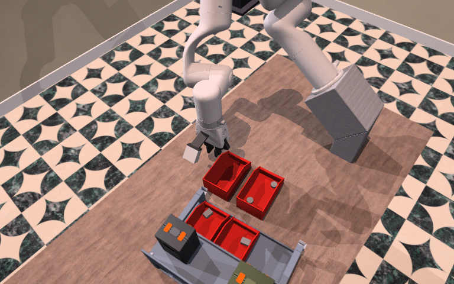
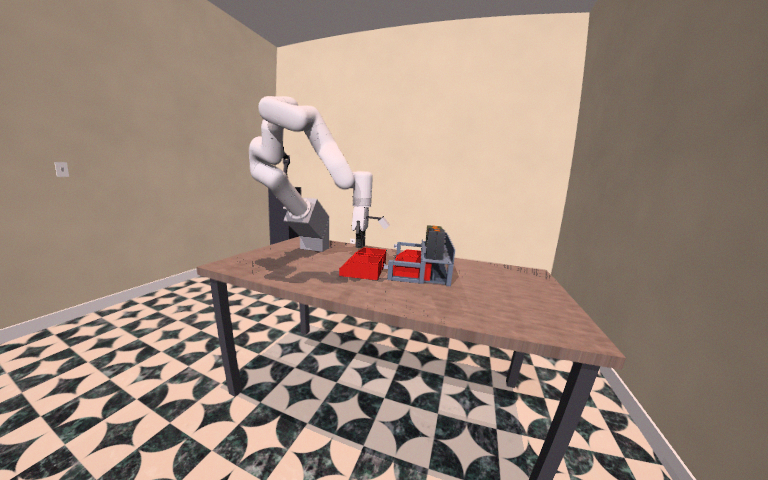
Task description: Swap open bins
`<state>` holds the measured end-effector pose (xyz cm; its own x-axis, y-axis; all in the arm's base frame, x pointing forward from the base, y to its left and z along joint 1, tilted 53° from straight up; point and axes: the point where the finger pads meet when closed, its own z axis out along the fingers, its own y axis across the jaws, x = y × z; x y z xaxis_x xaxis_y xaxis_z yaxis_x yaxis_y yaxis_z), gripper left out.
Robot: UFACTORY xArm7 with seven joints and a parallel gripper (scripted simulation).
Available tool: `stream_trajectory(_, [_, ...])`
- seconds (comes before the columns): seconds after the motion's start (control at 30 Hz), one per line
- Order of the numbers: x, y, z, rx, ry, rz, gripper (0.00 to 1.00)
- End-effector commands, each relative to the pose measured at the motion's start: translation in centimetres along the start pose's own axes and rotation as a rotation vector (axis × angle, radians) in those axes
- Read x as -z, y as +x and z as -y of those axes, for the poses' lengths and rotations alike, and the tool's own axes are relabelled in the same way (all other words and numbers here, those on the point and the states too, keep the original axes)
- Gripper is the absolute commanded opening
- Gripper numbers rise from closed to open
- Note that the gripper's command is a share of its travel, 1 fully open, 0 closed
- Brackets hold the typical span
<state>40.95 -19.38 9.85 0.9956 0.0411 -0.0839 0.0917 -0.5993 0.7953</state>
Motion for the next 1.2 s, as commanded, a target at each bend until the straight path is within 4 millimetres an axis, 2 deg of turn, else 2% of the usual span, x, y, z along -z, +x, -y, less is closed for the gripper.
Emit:
stream_trajectory(0.0, [0.31, 0.15, 0.04, 0.001, 0.0, -0.004, 0.26])
stream_trajectory(0.47, [0.45, 0.15, 0.04, 0.001, 0.0, -0.004, 0.26])
stream_trajectory(0.5, [0.45, 0.15, 0.04, 0.001, 0.0, -0.004, 0.0])
stream_trajectory(1.17, [0.45, 0.15, 0.04, 0.001, 0.0, -0.004, 0.0])
